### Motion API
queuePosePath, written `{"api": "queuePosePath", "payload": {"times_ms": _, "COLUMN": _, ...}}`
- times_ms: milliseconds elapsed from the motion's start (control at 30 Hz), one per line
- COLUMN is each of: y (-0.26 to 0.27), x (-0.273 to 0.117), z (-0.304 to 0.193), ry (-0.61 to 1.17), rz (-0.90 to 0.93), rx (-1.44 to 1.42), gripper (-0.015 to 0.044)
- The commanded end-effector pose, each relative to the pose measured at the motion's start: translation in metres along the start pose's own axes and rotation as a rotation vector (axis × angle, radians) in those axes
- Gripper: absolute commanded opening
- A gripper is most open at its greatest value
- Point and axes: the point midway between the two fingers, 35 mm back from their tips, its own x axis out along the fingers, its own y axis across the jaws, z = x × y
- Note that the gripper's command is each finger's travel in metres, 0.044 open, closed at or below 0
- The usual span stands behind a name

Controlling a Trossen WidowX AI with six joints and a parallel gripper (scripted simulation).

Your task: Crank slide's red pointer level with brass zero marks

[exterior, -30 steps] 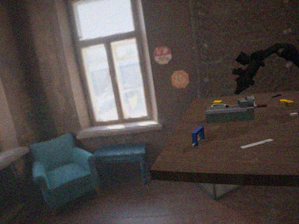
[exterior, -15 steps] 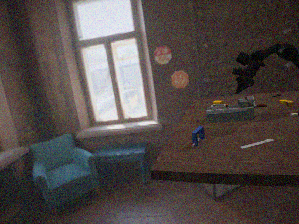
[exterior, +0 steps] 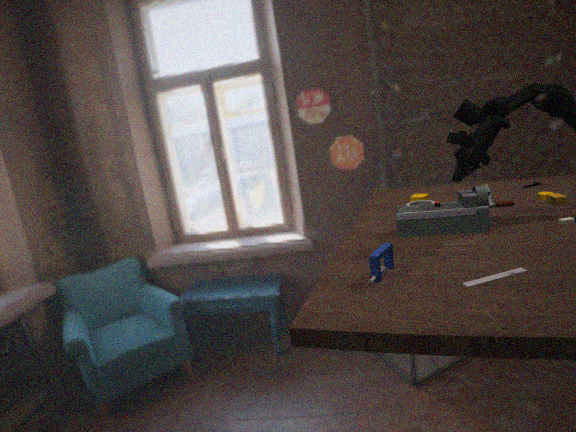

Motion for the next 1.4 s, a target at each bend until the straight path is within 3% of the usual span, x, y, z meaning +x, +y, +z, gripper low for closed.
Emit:
{"api": "queuePosePath", "payload": {"times_ms": 0, "y": -0.0001, "x": 0.0, "z": 0.0, "ry": 0.0, "rz": -0.001, "rx": 0.0, "gripper": 0.0236}}
{"api": "queuePosePath", "payload": {"times_ms": 233, "y": -0.0001, "x": 0.0, "z": 0.0, "ry": 0.0, "rz": -0.001, "rx": 0.0, "gripper": 0.042}}
{"api": "queuePosePath", "payload": {"times_ms": 300, "y": -0.0001, "x": 0.0, "z": 0.0, "ry": 0.0, "rz": -0.001, "rx": 0.0, "gripper": 0.044}}
{"api": "queuePosePath", "payload": {"times_ms": 867, "y": -0.0001, "x": 0.0, "z": 0.0, "ry": 0.0, "rz": -0.001, "rx": 0.0, "gripper": 0.0}}
{"api": "queuePosePath", "payload": {"times_ms": 1367, "y": 0.0, "x": 0.0, "z": 0.0, "ry": 0.0, "rz": 0.0, "rx": 0.0, "gripper": 0.0}}
